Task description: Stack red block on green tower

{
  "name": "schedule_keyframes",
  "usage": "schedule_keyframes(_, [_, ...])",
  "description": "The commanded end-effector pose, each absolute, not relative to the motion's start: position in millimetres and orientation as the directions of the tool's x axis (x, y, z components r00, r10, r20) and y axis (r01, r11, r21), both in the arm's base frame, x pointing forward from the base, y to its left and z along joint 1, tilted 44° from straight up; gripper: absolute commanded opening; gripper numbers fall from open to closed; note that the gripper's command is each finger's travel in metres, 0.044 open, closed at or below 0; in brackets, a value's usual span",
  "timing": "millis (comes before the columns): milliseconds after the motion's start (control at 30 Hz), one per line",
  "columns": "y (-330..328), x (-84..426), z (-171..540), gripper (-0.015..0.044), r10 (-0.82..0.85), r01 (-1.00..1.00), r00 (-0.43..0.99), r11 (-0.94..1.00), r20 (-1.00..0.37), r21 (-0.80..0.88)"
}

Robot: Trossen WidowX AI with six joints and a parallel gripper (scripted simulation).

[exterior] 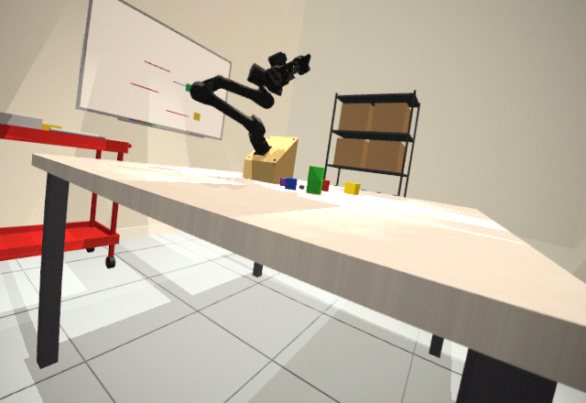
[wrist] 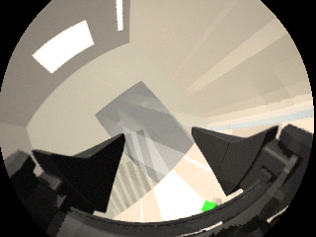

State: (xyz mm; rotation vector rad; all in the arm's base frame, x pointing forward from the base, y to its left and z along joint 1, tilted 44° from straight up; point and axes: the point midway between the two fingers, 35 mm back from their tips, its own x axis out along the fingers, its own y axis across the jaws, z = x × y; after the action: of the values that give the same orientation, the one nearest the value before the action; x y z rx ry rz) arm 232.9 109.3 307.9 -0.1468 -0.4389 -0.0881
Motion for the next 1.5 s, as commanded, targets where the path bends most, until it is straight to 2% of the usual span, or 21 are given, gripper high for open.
schedule_keyframes(0, [110, 234, 307, 0.0426, -0.051, 0.116, 0.904, 0.985, 0.425, -0.128])
schedule_keyframes(133, [132, 258, 289, 0.0440, -0.009, 0.091, 0.945, 0.967, 0.327, -0.237])
schedule_keyframes(400, [170, 307, 229, 0.0440, 0.041, -0.017, 0.998, 0.889, 0.042, -0.458])
schedule_keyframes(733, [183, 341, 132, 0.0440, -0.018, -0.219, 0.935, 0.759, -0.355, -0.613])
schedule_keyframes(1133, [150, 341, 31, 0.0440, -0.284, -0.430, 0.651, 0.626, -0.704, -0.651])
schedule_keyframes(1467, [104, 311, -20, 0.0440, -0.544, -0.584, 0.287, 0.554, -0.789, -0.594])
